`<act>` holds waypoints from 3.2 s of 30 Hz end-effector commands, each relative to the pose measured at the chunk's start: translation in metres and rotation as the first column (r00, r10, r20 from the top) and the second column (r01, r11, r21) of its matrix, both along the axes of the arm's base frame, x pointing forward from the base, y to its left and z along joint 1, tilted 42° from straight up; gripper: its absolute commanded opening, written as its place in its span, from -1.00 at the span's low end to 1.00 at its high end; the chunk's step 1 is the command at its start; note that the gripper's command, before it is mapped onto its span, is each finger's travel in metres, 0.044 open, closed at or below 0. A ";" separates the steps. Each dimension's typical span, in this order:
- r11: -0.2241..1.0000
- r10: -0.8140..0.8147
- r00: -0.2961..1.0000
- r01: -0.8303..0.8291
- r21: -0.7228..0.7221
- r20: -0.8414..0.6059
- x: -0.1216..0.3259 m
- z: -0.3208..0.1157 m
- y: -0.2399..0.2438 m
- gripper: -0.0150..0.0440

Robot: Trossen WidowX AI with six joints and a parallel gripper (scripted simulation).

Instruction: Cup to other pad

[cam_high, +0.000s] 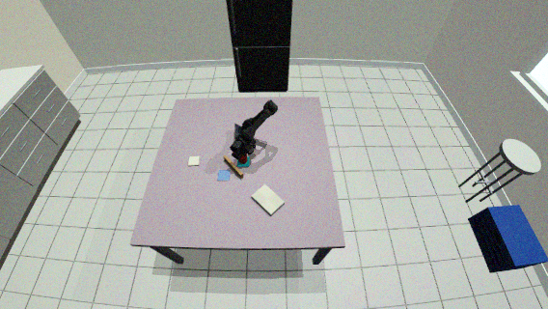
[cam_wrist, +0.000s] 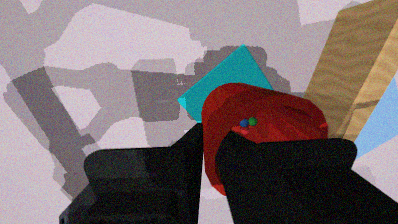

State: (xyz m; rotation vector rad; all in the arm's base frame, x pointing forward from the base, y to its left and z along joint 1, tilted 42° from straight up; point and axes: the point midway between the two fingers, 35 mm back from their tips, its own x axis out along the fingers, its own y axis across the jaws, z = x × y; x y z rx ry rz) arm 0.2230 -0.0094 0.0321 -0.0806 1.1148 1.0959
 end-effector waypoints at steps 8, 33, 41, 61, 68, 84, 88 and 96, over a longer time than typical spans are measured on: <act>1.000 0.001 1.000 -0.001 0.000 0.000 0.000 0.000 0.000 -0.22; 1.000 -0.002 1.000 0.002 -0.001 -0.001 0.001 0.014 -0.013 -0.06; 1.000 -0.003 1.000 0.003 0.000 -0.001 0.001 0.021 -0.020 -0.06; 1.000 -0.005 1.000 0.005 0.002 -0.002 0.001 0.039 -0.034 -0.06; 1.000 -0.010 1.000 0.010 0.006 -0.006 0.001 0.036 -0.031 0.56; 1.000 -0.008 1.000 0.008 0.001 -0.004 0.003 0.065 -0.058 1.00; 1.000 -0.007 1.000 0.007 0.001 -0.004 0.003 0.074 -0.066 1.00; 1.000 -0.005 1.000 0.005 0.001 -0.003 0.004 0.085 -0.073 1.00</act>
